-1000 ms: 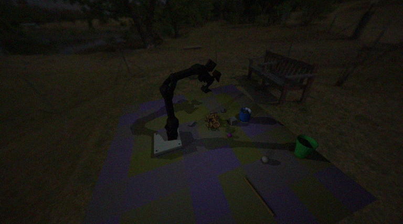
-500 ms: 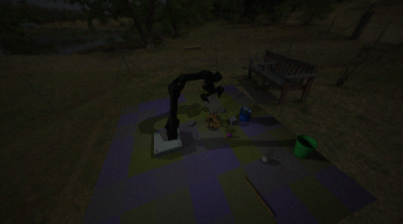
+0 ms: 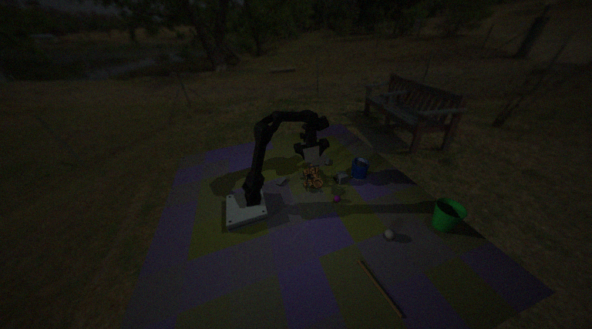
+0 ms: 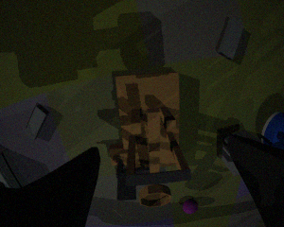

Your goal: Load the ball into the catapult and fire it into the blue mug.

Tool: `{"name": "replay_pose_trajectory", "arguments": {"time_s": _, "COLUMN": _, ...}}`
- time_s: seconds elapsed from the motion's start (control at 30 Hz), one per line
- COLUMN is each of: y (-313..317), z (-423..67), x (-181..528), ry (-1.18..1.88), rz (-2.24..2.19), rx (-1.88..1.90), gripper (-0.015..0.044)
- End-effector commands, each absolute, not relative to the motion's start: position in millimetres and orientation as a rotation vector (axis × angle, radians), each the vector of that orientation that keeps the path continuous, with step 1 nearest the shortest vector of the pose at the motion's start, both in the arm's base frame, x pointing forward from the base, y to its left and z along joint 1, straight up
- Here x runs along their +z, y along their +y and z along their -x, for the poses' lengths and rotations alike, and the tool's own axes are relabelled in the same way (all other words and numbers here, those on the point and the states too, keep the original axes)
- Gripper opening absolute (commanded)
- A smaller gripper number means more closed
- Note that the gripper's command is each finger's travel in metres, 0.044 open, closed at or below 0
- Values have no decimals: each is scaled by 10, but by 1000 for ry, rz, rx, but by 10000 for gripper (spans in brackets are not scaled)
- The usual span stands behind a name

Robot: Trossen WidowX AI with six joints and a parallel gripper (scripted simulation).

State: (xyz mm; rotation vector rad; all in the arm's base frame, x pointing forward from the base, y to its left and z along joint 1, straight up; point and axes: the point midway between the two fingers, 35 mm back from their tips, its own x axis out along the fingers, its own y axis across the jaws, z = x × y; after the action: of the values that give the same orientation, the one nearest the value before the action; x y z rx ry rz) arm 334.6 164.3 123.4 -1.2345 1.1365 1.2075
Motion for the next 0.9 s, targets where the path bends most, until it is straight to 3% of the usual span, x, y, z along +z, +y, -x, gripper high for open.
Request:
{"name": "replay_pose_trajectory", "arguments": {"time_s": 0.0, "y": 1637, "z": -3330, "x": 873, "ry": 1167, "rz": 1229, "rx": 1209, "gripper": 440}}
{"name": "replay_pose_trajectory", "arguments": {"time_s": 0.87, "y": 1642, "z": -3353, "x": 499, "ry": 1167, "rz": 1229, "rx": 1209, "gripper": 440}}
